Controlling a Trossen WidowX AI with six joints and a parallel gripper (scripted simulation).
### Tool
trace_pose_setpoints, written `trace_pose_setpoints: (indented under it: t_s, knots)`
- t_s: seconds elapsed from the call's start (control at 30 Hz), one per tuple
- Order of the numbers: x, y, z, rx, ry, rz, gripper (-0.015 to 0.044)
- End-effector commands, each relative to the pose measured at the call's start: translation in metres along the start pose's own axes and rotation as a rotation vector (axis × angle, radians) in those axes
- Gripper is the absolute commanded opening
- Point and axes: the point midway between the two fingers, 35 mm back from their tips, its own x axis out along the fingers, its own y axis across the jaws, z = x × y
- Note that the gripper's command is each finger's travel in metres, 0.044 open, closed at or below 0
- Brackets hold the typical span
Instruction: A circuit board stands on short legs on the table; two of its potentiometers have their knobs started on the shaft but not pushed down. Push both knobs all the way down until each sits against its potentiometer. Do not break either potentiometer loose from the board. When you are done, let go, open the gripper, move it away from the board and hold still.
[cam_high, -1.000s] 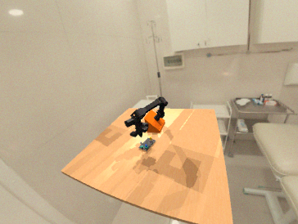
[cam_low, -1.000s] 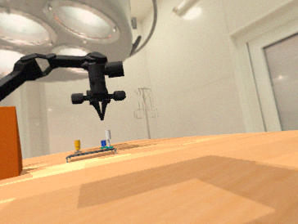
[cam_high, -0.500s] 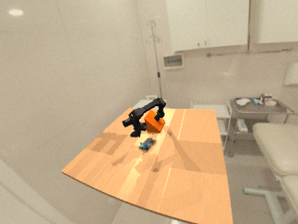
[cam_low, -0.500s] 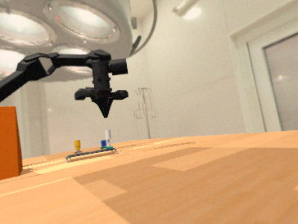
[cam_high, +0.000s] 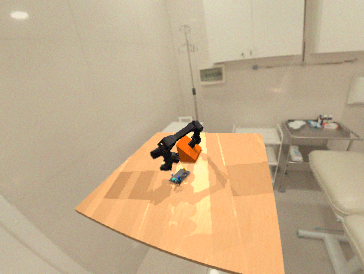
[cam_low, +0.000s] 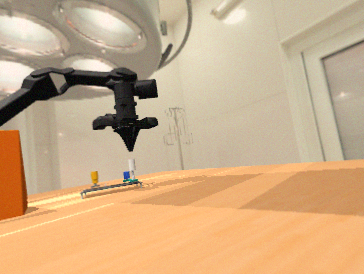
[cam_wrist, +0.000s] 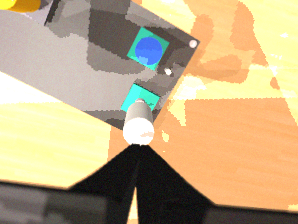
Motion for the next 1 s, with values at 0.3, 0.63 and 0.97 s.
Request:
trace_pose_setpoints:
  t_s: [0.3,0.63,0.97]
  knots:
    - [0.018,0.001,0.001,0.004,-0.005,0.001,0.0000]
    - [0.018,0.001,0.001,0.004,-0.005,0.001,0.0000]
    - [0.020,0.001,0.001,0.004,-0.005,0.001,0.0000]
